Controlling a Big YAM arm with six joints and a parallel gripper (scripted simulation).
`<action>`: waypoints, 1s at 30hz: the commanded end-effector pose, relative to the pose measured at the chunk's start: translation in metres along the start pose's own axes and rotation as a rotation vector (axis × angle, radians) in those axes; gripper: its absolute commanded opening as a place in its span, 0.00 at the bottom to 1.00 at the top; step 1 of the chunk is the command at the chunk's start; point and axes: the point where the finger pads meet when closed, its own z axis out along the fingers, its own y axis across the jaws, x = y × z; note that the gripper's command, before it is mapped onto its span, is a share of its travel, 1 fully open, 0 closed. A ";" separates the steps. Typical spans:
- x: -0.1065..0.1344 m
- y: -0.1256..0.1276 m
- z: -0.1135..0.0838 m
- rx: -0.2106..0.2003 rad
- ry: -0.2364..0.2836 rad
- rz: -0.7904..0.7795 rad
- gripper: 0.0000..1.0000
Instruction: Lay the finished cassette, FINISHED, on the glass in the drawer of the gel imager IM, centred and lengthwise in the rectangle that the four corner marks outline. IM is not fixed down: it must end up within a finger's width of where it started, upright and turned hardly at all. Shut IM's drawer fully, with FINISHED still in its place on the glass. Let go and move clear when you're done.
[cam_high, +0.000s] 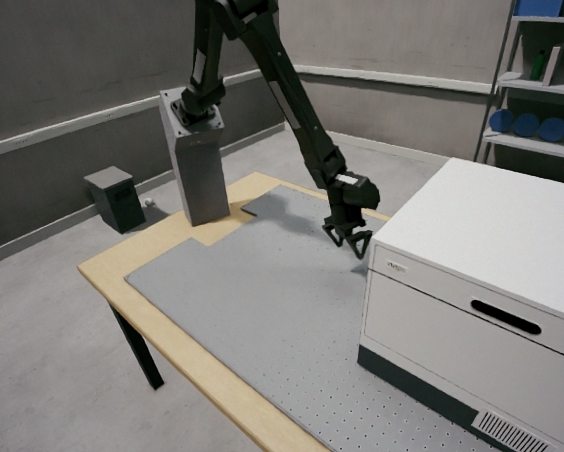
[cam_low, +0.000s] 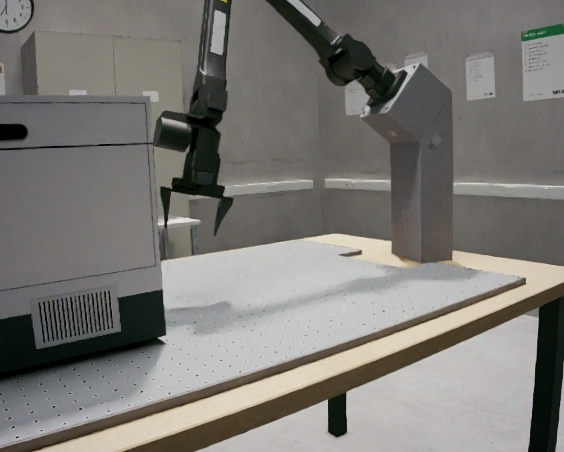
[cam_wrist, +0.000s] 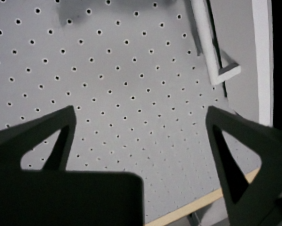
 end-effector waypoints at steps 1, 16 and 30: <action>-0.004 0.001 -0.015 -0.002 -0.007 0.138 1.00; 0.018 0.055 -0.044 -0.061 0.032 0.432 1.00; 0.044 0.114 -0.075 -0.110 0.096 0.744 1.00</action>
